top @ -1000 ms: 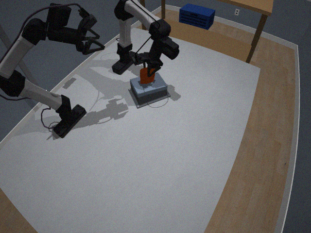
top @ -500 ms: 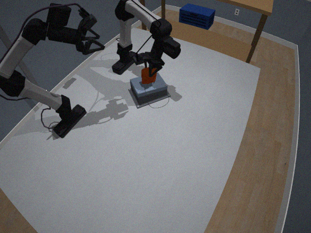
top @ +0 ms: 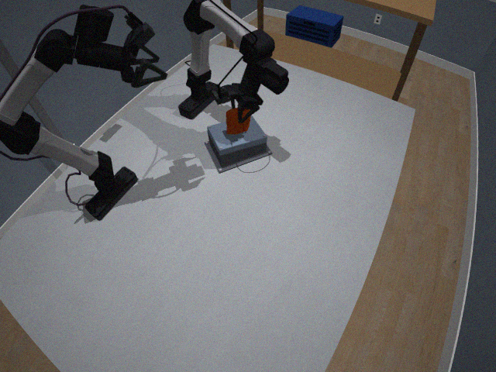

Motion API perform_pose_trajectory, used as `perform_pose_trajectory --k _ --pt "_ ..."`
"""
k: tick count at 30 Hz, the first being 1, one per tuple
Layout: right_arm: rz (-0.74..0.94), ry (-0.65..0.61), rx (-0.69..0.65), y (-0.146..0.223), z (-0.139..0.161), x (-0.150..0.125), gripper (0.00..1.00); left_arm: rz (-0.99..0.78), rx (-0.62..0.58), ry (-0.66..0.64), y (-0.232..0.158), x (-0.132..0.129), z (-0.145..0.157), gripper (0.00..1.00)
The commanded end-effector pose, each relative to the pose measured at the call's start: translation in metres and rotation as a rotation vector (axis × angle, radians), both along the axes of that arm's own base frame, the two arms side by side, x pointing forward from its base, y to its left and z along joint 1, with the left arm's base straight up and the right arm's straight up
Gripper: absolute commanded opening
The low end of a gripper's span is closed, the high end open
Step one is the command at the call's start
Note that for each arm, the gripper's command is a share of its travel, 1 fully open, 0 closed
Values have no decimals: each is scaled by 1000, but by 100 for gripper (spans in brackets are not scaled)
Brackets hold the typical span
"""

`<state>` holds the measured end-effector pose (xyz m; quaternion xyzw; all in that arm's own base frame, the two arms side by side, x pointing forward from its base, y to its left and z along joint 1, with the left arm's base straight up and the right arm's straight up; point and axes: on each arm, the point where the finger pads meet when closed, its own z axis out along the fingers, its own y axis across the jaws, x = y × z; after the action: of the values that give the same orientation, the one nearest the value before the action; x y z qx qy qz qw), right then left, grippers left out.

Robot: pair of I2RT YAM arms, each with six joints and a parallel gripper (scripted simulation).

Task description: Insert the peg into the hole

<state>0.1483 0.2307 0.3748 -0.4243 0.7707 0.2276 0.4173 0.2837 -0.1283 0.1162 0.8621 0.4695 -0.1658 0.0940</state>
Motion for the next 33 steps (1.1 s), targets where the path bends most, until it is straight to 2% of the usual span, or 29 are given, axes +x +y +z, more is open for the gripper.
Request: perform_pose_trajectory --k 1,33 --pt "-8 14 -5 -8 5 -5 100 -11 1 -19 -2 -4 13 40" --pt "-8 14 -5 -8 5 -5 100 -2 -32 -56 -7 -4 -2 40"
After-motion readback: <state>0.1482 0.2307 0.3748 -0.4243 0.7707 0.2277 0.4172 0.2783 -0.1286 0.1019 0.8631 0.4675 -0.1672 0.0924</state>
